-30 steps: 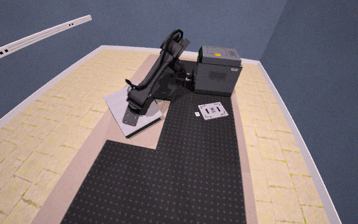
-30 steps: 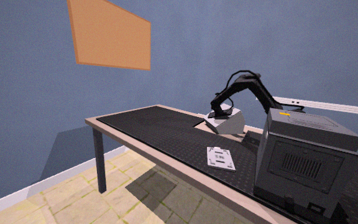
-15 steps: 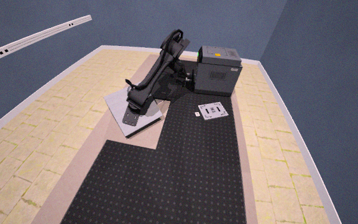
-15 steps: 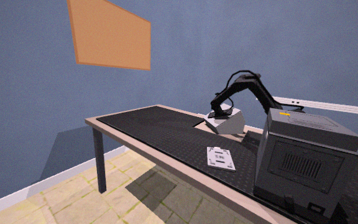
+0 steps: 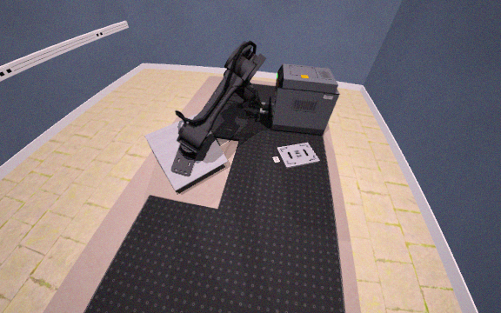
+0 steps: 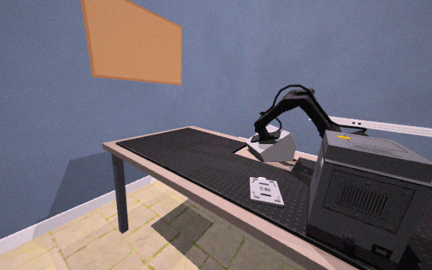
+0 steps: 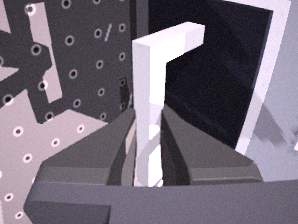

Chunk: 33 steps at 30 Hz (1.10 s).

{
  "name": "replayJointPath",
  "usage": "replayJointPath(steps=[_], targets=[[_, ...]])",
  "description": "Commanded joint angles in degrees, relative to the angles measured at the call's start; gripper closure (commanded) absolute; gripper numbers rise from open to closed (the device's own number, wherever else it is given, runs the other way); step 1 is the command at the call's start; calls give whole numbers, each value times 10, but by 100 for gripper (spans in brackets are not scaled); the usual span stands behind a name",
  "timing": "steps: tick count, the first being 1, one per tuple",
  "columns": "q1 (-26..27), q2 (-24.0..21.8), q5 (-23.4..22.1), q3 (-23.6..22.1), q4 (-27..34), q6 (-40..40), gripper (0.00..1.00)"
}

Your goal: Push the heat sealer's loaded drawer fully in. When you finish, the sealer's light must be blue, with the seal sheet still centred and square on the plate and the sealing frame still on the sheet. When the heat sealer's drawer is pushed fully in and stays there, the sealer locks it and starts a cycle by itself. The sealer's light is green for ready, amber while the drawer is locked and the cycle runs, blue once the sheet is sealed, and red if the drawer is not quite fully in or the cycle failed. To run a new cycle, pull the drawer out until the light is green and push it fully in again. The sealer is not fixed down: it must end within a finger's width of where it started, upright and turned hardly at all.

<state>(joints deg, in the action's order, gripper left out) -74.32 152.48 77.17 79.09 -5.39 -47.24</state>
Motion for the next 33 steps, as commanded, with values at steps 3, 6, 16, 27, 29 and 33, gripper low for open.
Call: replayJointPath(steps=[3,6,16,27,29,33], targets=[[-9,-19,-7,-10,-9,-4,100],[-5,-19,-7,-11,-11,-7,100],[1,-20,-8,-11,-19,-16,100],[3,-22,-9,-13,-32,-28,100],[4,-22,-9,-13,-34,-31,100],[5,-22,-10,-13,-36,-33,100]])
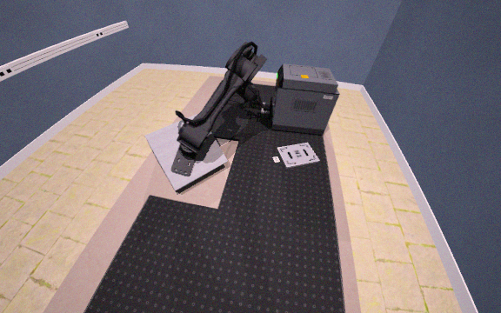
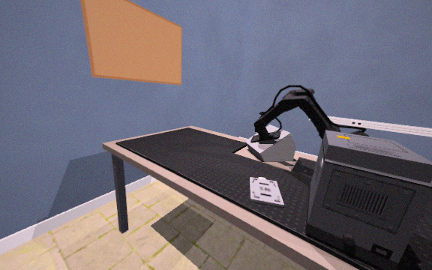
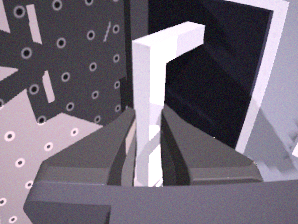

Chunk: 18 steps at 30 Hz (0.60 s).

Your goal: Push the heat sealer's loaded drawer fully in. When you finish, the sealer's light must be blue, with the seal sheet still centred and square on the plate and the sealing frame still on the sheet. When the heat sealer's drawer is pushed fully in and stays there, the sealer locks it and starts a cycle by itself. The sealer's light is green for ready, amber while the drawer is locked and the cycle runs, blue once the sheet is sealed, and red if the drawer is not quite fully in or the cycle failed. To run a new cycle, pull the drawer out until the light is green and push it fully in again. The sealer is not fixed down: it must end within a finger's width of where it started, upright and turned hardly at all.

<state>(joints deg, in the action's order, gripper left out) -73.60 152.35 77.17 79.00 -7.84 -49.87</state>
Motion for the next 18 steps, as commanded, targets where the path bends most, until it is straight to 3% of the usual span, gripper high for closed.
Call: replayJointPath(steps=[1,18], targets=[[-4,-21,-10,-13,-13,-8,100],[0,-23,-12,-14,-29,-25,100]])
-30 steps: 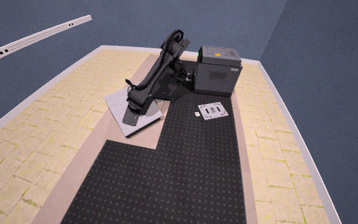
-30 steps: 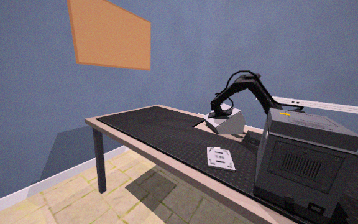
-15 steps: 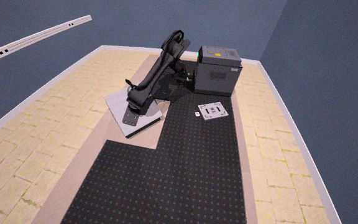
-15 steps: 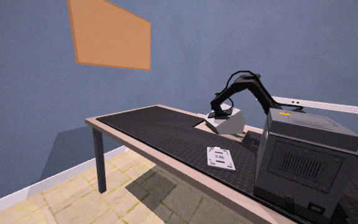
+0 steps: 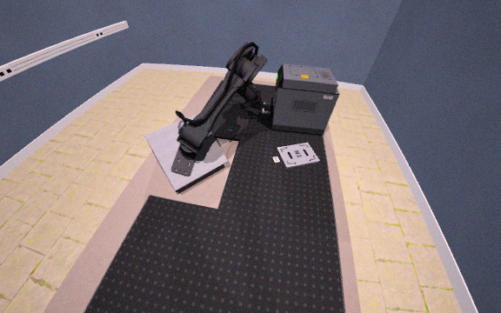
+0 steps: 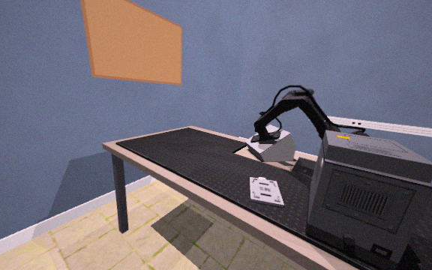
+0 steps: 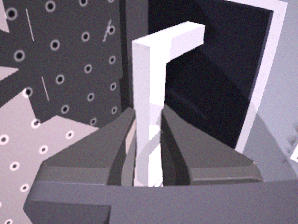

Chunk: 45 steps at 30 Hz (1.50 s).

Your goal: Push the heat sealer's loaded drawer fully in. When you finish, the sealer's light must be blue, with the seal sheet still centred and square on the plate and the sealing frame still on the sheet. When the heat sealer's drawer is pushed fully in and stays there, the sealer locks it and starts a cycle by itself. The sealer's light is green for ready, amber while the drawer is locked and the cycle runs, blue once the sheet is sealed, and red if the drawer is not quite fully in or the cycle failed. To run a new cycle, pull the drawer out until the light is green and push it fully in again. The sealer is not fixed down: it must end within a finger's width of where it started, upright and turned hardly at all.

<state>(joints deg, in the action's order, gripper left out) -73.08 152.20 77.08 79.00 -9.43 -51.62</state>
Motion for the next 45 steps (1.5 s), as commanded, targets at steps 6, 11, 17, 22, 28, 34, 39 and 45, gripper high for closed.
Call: replayJointPath(steps=[6,11,17,22,28,34,39,45], targets=[[-2,-22,-12,-15,-19,-14,100],[0,-22,-12,-15,-24,-19,100],[-1,-23,-13,-16,-29,-24,100],[-1,-23,-13,-17,-32,-26,100],[-2,-23,-13,-18,-35,-28,100],[-2,-23,-13,-18,-36,-28,100],[-2,-23,-13,-18,-36,-28,100],[-2,-23,-13,-18,-36,-29,100]])
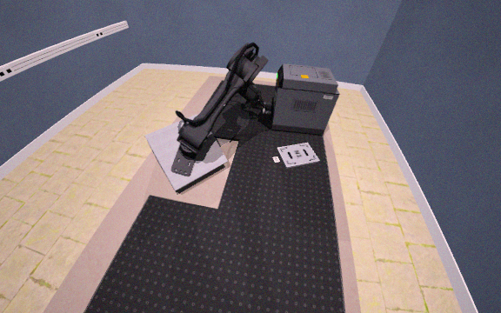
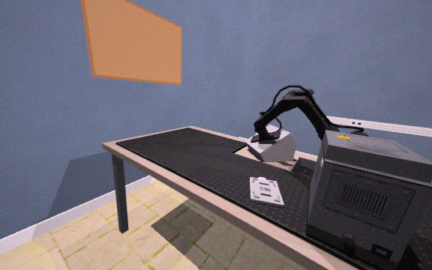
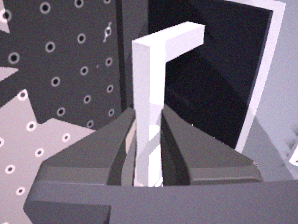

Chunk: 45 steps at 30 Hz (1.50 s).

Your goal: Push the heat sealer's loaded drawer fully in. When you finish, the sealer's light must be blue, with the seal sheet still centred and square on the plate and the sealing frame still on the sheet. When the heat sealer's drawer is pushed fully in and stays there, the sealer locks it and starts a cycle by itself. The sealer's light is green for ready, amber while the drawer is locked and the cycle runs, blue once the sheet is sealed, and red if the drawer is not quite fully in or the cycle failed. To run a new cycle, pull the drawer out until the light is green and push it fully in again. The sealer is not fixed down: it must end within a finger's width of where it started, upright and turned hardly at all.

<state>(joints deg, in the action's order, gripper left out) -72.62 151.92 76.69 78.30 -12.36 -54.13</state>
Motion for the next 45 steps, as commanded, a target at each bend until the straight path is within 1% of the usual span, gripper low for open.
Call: replayJointPath(steps=[1,6,8,17,26,45], targets=[[-6,-20,-9,-11,-7,-3,100],[-6,-20,-9,-11,-7,-4,100],[6,-21,-11,-11,-14,-13,100],[22,-27,-19,-8,-52,-60,100],[35,-34,-24,10,-77,-92,100],[35,-34,-24,9,-80,-94,100]])
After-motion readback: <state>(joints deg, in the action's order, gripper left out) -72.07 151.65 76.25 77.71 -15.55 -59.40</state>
